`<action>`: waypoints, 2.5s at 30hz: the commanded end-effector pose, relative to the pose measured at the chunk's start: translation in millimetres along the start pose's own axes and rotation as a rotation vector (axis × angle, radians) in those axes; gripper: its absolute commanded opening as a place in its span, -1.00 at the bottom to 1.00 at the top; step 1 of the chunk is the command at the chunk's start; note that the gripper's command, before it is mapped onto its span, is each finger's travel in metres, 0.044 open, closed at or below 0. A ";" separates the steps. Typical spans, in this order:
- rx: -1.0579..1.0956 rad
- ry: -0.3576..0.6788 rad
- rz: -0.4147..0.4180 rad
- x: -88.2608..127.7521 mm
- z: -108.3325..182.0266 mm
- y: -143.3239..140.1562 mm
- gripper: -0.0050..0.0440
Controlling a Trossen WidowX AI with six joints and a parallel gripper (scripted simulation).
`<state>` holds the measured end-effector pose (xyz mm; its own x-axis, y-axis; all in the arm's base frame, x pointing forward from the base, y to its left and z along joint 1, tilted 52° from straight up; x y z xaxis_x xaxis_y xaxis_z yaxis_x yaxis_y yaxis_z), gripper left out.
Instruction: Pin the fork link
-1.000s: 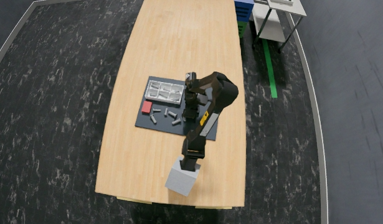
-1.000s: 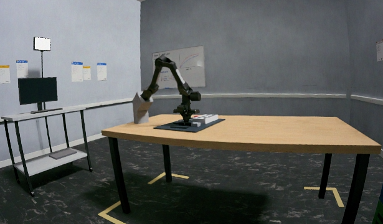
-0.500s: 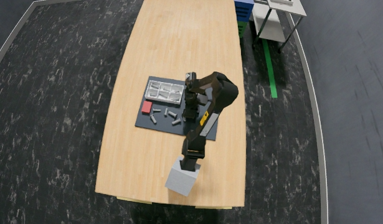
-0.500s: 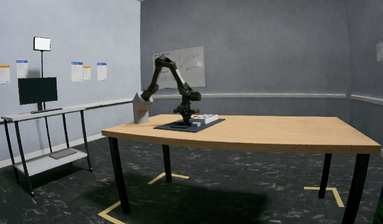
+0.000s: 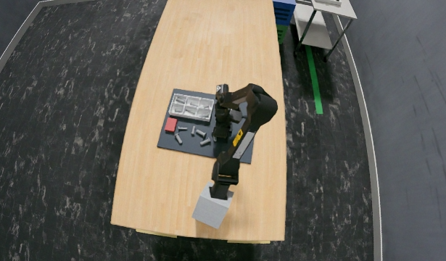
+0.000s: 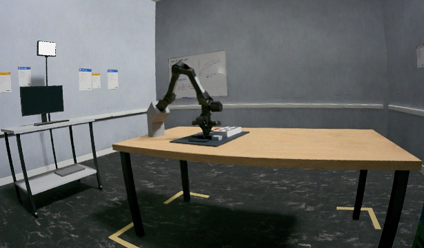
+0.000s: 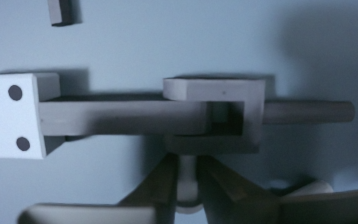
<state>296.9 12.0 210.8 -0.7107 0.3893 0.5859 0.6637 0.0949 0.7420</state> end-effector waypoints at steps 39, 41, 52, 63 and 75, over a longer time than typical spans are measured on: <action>-0.011 0.003 -0.024 6.0 -2.9 3.6 -0.22; -0.011 0.003 -0.023 5.8 -2.2 3.6 -0.22; -0.009 0.000 -0.014 3.2 2.7 4.0 -0.22; -0.009 0.000 -0.014 3.9 8.8 4.9 -0.22; -0.010 0.001 -0.016 4.8 16.6 6.3 -0.22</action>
<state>300.3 27.1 207.5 -0.7113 0.3880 0.5861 0.6634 0.0949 0.7422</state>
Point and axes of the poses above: the point midway between the two fingers, 35 mm back from their tips, its own x axis back along the fingers, its own y axis across the jaws, z = x × y, the point moved 8 cm from there along x, back along the fingers, and after that the axes turned 6 degrees about x, right-handed, at the moved point
